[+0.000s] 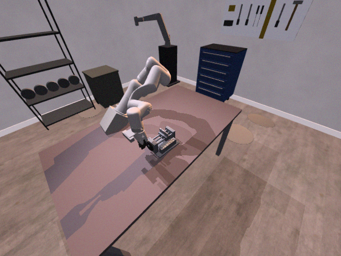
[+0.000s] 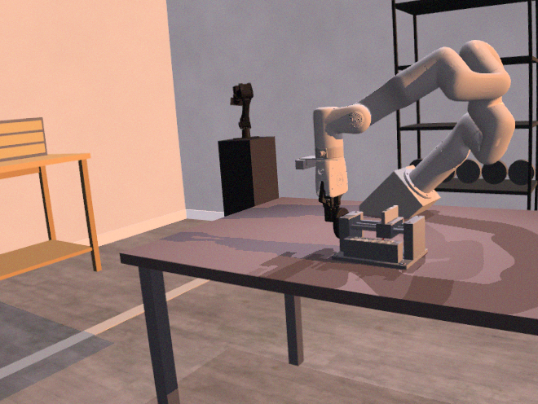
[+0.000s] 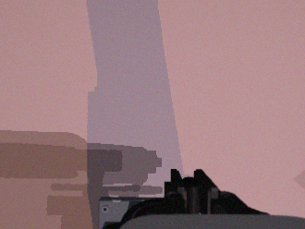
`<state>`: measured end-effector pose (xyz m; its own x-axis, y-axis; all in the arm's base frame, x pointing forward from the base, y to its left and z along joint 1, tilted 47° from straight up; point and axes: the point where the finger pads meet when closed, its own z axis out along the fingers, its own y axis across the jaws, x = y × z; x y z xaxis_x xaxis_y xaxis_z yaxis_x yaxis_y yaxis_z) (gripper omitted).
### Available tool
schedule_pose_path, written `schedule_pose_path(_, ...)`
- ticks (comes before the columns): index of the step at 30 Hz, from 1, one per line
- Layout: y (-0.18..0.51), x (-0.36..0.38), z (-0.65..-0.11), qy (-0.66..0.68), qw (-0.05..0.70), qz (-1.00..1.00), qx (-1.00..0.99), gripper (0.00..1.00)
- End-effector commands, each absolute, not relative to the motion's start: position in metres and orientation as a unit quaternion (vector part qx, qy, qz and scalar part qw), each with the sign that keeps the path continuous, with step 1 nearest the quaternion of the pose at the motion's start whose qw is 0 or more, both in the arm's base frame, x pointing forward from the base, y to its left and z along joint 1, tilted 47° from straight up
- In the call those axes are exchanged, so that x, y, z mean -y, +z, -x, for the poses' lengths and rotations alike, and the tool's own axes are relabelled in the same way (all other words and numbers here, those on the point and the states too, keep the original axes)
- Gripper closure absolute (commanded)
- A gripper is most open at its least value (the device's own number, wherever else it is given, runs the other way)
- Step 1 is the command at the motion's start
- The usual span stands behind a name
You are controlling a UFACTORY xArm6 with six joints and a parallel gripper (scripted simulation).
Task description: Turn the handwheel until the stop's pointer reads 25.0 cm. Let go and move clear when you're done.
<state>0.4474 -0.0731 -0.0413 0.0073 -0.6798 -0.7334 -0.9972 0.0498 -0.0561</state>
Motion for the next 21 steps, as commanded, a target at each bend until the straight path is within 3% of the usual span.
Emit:
schedule_pose_path(1, -0.0416, 0.0732, -0.4469, 0.257, 0.308, 0.639, -0.656, 0.94)
schedule_pose_path(21, -0.0475, 0.0668, -0.4436, 0.257, 0.308, 0.639, -0.656, 0.94)
